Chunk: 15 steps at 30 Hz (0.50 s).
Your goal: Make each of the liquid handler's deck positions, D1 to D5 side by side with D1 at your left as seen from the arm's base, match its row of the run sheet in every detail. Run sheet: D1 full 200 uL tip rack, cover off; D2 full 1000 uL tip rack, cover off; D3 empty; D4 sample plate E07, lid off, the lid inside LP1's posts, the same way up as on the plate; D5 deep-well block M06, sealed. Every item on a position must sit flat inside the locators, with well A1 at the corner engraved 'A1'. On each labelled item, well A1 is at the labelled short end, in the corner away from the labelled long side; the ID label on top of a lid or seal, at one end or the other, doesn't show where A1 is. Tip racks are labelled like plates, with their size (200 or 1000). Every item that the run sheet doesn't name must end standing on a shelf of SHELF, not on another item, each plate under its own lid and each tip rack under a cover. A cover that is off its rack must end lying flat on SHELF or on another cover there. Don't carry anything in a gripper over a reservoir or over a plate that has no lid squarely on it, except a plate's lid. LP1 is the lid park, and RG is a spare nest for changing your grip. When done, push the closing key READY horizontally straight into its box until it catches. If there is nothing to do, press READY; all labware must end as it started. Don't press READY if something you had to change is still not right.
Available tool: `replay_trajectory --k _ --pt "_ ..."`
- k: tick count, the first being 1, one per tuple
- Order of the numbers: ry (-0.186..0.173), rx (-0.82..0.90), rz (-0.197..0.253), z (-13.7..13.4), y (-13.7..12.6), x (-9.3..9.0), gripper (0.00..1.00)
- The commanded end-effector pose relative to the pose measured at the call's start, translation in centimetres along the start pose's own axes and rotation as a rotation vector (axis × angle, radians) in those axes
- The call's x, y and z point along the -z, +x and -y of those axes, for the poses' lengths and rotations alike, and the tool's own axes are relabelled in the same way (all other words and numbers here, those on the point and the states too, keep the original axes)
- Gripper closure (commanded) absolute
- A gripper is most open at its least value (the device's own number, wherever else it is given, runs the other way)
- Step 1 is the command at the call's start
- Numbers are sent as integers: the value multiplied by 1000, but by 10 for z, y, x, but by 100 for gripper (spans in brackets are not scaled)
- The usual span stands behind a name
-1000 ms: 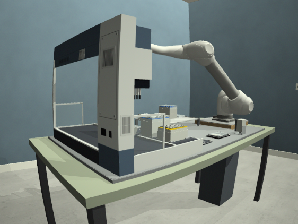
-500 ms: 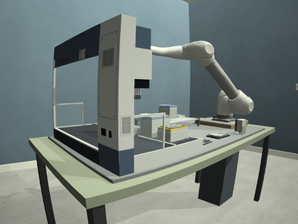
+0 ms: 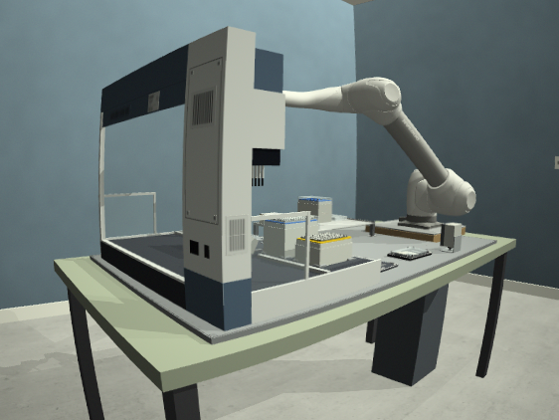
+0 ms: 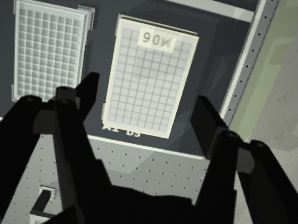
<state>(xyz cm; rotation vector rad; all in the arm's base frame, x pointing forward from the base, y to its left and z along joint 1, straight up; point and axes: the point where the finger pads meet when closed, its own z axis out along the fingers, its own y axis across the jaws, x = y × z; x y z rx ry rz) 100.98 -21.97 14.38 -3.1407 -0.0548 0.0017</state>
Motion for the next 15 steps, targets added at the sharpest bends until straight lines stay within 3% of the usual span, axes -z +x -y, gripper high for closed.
replay_trajectory --k 1,15 --pt "0 0 -2 0 0 1 34" --pt "0 0 -2 0 0 -22 34"
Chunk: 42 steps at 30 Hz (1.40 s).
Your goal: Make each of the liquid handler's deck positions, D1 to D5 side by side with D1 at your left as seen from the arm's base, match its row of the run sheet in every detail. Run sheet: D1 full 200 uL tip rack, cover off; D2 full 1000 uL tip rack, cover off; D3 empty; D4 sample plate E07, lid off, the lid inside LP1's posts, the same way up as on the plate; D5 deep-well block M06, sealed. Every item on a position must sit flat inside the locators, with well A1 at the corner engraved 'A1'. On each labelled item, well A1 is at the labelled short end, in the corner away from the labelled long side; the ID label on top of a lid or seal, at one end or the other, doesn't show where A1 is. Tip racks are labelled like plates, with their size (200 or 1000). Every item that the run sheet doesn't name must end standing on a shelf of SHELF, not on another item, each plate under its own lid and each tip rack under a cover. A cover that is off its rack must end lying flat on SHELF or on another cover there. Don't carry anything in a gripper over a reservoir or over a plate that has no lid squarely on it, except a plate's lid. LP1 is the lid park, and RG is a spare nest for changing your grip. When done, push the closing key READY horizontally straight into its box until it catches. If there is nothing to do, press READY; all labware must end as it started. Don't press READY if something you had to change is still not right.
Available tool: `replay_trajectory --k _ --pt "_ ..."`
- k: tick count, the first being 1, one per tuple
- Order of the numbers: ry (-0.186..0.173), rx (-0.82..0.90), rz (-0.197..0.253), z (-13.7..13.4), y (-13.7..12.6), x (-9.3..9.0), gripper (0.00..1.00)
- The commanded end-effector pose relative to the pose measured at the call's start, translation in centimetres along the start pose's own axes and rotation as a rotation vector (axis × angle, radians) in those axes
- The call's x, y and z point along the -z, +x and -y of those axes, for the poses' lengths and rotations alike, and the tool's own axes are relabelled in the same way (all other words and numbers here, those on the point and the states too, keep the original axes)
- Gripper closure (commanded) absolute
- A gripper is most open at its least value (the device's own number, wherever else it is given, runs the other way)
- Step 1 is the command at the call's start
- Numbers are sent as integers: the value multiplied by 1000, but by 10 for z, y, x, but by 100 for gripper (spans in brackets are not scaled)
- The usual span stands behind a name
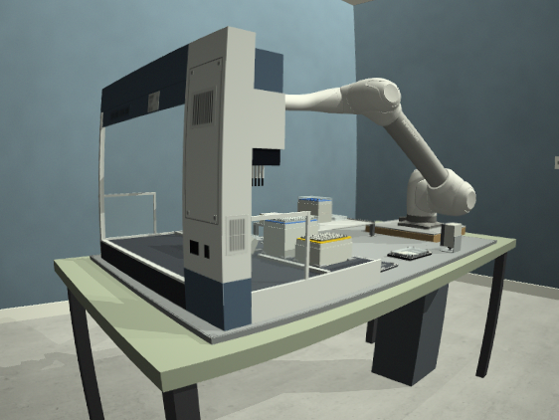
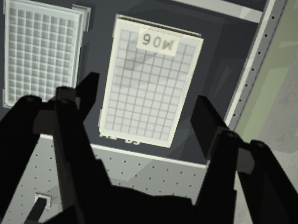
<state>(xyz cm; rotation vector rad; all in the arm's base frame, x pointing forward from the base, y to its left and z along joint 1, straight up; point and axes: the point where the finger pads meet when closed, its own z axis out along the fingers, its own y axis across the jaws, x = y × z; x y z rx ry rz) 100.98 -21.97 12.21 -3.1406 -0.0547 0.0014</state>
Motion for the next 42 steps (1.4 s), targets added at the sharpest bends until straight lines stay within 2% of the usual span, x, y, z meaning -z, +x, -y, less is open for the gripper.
replay_trajectory --k 1,42 --pt "0 0 -2 0 0 -2 34" --pt "0 0 -2 0 0 -60 34"
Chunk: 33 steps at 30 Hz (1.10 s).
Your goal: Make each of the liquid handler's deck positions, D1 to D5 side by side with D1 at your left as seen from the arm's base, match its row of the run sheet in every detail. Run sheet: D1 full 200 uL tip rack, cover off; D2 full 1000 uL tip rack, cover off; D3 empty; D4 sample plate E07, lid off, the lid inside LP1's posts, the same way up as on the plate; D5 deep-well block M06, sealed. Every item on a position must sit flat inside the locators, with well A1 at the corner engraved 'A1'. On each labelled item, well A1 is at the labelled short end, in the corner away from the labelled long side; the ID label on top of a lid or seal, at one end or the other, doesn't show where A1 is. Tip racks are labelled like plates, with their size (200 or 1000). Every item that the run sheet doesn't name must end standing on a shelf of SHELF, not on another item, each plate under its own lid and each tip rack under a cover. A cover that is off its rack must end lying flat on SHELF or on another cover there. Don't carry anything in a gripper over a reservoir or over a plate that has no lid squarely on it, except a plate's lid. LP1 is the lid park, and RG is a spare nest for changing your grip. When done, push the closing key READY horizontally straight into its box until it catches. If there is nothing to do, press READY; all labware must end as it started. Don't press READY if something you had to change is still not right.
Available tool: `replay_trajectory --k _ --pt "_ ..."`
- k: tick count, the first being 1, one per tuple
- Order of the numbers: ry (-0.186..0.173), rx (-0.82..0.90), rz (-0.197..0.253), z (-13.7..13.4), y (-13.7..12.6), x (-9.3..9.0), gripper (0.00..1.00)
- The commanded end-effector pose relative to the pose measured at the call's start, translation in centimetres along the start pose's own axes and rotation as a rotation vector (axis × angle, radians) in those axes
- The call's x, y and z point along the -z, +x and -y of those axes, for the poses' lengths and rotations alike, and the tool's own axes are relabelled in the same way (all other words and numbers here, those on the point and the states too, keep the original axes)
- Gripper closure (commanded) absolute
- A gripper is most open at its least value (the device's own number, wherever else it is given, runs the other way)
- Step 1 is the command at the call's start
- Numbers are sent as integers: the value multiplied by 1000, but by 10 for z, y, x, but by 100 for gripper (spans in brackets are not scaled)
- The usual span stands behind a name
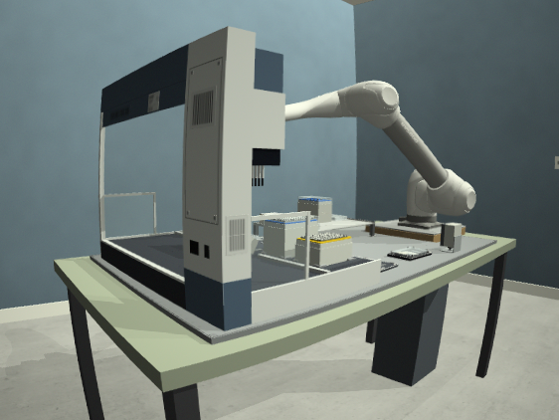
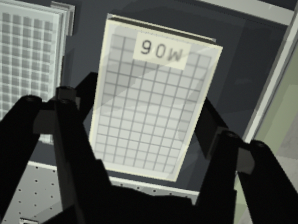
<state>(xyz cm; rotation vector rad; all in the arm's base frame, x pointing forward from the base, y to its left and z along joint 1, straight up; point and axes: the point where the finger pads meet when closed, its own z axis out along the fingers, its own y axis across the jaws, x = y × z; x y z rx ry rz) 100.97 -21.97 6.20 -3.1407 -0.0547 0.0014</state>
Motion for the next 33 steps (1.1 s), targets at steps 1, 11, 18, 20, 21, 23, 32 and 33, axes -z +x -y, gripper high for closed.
replay_trajectory --k 1,11,18,20,21,23,32,33 --pt "0 0 -2 0 0 0 34" --pt "0 0 -2 0 0 0 90" --pt "0 0 -2 0 0 0 90" --pt "0 0 -2 0 0 0 90" --pt "0 0 -2 0 0 0 90" --pt "0 0 -2 0 0 0 90" --pt "0 0 -2 0 0 0 90" --pt "0 0 -2 0 0 0 90"
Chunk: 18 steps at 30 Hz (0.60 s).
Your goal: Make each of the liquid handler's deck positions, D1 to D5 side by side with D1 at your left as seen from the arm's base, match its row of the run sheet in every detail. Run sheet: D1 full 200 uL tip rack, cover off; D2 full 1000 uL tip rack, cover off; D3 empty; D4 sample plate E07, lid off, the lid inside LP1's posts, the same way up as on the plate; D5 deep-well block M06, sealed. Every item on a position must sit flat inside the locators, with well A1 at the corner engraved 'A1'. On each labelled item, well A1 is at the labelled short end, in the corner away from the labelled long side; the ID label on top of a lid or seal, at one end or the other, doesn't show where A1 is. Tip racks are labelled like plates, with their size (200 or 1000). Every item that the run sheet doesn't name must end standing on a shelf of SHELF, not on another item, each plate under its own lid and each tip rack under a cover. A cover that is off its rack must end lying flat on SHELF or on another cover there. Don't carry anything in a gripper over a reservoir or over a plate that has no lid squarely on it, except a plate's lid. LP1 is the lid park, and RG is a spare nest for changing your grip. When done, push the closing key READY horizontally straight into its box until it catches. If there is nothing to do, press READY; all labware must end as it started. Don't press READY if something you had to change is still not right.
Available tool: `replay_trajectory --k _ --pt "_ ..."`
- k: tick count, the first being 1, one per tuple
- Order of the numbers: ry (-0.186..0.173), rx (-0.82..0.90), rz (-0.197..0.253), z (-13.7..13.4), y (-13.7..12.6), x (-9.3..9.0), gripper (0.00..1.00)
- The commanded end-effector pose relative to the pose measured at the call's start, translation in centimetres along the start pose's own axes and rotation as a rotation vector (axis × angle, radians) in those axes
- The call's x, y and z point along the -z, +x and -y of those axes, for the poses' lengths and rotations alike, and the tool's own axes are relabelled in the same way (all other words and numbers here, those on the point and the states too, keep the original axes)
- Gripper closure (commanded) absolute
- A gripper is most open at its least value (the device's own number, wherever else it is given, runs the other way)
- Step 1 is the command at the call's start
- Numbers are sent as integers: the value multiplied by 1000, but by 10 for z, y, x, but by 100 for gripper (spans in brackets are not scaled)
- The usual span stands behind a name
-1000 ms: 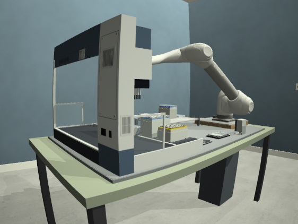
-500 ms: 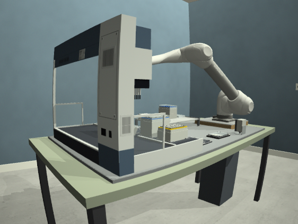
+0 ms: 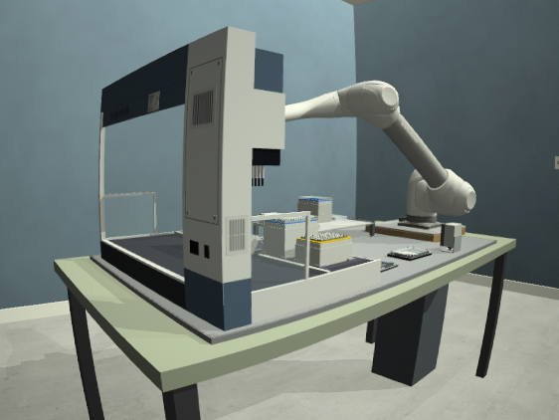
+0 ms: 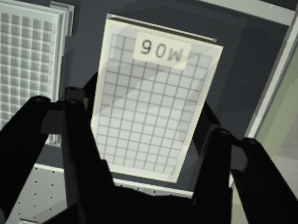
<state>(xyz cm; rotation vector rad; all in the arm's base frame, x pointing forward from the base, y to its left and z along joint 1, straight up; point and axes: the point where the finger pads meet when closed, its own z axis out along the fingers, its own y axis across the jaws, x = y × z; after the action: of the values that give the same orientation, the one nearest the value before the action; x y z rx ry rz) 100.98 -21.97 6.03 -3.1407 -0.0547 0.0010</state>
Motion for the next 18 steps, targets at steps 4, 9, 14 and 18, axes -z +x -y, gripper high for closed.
replay_trajectory --k 4,9,14,18 --pt "0 0 -2 0 0 2 90" --pt "0 0 -2 0 0 2 90" --pt "0 0 -2 0 0 3 90" --pt "0 0 -2 0 0 10 90"
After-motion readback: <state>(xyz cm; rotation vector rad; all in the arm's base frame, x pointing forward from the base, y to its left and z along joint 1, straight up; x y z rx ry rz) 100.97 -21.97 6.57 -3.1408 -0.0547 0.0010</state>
